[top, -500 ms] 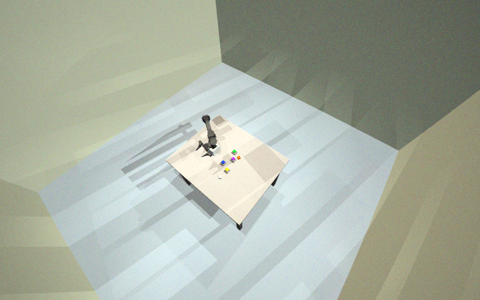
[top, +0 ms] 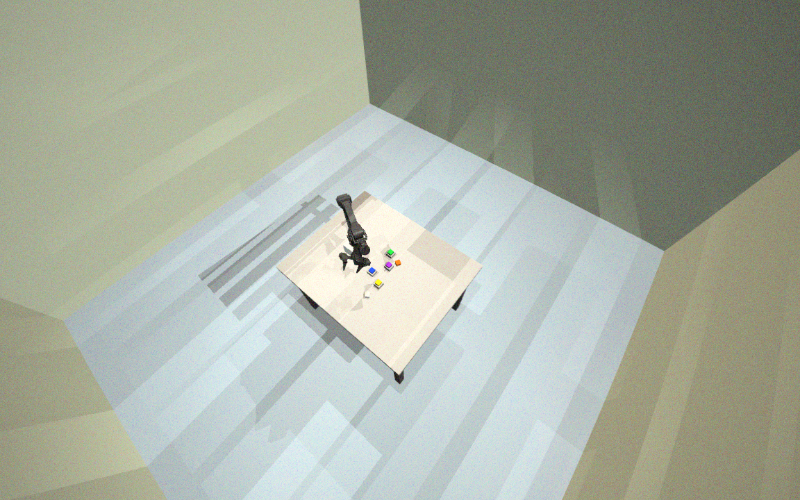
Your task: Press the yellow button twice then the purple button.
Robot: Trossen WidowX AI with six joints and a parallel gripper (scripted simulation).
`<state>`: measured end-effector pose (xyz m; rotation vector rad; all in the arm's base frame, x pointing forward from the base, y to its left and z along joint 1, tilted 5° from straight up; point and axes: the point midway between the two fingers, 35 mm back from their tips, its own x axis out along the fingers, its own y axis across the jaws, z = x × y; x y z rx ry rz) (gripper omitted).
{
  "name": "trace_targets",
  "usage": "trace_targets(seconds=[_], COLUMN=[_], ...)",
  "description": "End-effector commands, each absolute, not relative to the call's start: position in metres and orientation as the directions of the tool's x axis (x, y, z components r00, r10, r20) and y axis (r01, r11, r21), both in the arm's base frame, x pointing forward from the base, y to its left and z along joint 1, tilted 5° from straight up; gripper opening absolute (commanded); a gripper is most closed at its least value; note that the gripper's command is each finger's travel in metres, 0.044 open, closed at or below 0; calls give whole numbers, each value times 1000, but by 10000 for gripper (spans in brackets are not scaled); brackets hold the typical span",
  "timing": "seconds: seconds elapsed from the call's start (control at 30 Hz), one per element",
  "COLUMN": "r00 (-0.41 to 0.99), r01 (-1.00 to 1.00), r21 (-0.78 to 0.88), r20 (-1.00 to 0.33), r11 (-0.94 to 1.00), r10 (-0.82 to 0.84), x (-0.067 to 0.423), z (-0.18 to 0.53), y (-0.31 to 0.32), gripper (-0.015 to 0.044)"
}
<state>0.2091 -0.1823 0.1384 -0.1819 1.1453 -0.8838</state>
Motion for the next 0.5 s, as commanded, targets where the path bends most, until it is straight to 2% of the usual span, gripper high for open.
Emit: trace_targets(seconds=[0.0, 0.17, 0.3, 0.47], r00=[124, 62, -21, -37], r01=[315, 78, -60, -78], r21=[-448, -216, 6, 46], r20=[-854, -973, -1000, -998], r11=[837, 973, 998, 996], r10=[-504, -221, 5, 43], x=[243, 281, 303, 307], z=[113, 82, 59, 56], y=[-160, -122, -89, -83], gripper=[400, 400, 400, 400])
